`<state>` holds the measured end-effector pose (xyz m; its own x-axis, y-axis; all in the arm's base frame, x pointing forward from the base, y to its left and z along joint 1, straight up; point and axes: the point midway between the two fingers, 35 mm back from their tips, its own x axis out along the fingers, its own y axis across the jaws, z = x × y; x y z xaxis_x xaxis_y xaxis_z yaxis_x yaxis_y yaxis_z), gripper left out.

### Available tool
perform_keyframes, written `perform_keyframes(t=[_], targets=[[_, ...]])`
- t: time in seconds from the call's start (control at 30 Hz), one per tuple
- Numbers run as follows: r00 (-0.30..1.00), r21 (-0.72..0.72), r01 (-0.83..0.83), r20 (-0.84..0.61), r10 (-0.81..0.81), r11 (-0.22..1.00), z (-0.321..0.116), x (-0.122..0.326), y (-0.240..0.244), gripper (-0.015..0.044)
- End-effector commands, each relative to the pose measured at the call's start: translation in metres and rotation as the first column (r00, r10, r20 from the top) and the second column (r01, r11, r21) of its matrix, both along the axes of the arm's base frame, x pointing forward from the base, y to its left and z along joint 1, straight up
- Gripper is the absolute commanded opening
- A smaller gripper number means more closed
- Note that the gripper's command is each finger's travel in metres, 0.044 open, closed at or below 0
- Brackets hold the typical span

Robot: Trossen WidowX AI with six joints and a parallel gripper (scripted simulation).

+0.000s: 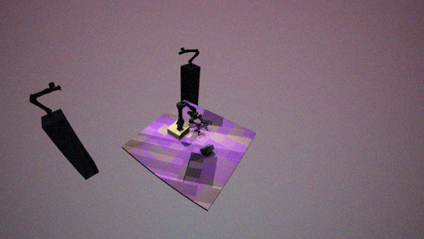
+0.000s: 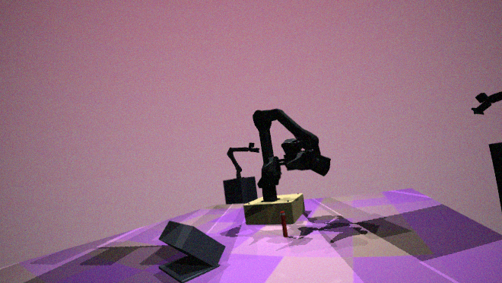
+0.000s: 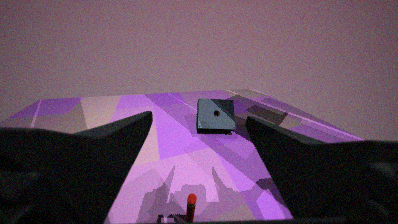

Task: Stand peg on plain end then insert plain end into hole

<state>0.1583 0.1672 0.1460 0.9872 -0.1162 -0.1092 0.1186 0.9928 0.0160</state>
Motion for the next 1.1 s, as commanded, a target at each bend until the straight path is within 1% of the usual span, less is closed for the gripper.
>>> perform_keyframes(t=[0.0,0.3,0.6,0.83,1.07], targets=[[0.998,-0.029,0.047,-0.049,-0.049,0.998,-0.002,0.003,-0.007,0.0440],[0.936,-0.129,0.201,-0.269,-0.229,0.971,-0.025,0.012,-0.026,0.0440],[0.796,-0.212,0.271,-0.500,-0.343,0.939,-0.047,0.015,-0.039,0.0440],[0.644,-0.241,0.272,-0.674,-0.362,0.932,-0.062,0.014,-0.041,0.0440],[0.478,-0.216,0.238,-0.823,-0.308,0.947,-0.073,0.014,-0.036,0.0440]])
